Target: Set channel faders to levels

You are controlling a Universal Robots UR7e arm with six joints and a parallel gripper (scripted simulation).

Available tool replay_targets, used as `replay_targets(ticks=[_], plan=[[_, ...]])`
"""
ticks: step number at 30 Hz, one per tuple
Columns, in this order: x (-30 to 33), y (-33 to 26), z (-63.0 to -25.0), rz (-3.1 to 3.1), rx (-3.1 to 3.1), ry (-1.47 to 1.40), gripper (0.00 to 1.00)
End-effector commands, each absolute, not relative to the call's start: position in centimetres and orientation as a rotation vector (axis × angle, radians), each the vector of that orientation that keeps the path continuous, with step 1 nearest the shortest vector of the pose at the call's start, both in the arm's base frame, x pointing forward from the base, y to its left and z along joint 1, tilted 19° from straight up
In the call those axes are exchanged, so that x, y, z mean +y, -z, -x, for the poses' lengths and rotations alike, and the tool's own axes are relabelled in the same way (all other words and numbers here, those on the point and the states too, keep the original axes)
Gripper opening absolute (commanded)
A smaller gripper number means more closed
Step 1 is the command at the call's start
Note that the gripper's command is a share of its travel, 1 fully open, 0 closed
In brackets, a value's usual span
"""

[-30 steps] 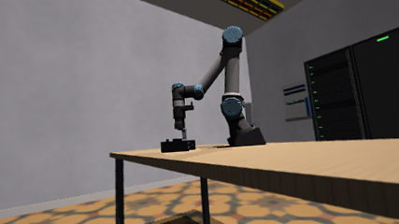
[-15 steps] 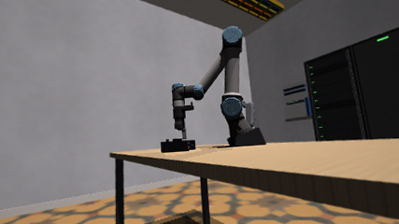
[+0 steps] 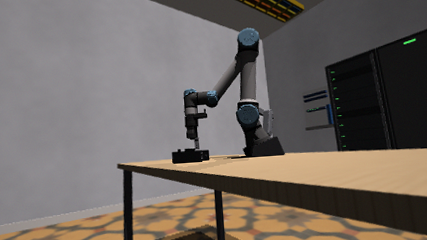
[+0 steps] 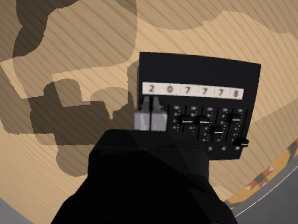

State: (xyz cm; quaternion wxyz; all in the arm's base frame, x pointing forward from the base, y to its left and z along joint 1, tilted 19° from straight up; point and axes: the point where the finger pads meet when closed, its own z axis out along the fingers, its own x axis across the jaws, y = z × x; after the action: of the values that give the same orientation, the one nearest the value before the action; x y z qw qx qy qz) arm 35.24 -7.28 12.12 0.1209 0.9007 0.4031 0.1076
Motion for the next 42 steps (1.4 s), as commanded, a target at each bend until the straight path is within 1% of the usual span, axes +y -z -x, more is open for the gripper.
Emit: replay_targets(ticks=[1,42], plan=[[-7.4,-12.2,-35.4,-2.63,1.177,-0.315,0.0],[-8.6,-12.8,-36.7,-2.63,1.177,-0.315,0.0]])
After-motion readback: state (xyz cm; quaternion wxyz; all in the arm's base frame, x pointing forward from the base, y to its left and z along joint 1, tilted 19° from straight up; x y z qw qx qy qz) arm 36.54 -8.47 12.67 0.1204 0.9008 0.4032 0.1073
